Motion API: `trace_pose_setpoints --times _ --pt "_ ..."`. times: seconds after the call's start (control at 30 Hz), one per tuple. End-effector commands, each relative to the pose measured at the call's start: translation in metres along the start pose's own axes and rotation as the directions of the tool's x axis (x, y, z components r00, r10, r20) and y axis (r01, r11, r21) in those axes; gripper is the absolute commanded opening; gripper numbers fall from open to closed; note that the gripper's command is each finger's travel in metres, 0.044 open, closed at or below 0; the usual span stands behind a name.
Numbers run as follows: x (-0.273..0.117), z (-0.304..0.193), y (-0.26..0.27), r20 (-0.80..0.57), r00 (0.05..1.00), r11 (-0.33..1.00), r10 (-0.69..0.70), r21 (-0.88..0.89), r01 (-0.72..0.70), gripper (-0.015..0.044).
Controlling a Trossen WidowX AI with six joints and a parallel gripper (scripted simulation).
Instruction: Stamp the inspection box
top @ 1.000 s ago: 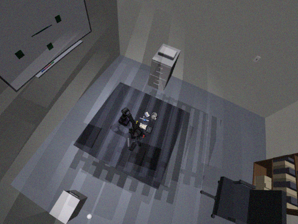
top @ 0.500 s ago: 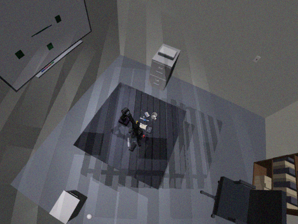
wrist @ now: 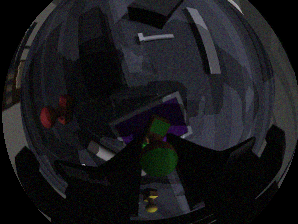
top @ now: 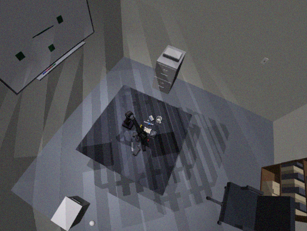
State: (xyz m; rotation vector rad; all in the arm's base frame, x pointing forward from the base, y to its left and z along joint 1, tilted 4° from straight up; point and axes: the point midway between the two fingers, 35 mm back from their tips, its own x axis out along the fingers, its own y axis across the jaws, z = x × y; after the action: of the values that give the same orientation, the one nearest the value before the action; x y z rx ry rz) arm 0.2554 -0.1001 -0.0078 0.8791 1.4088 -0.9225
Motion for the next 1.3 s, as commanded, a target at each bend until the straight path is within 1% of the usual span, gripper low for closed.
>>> trace_pose_setpoints --times 0.0,0.7,1.27 --pt "0.0013 0.0006 -0.0004 0.005 1.0 1.0 -0.001 0.0 0.001 0.0" --pt "0.0023 0.0006 -0.0004 0.005 1.0 1.0 -0.001 0.0 0.001 0.0" --pt "-0.0057 0.0007 -0.0002 0.005 1.0 1.0 -0.001 0.0 0.001 0.0"
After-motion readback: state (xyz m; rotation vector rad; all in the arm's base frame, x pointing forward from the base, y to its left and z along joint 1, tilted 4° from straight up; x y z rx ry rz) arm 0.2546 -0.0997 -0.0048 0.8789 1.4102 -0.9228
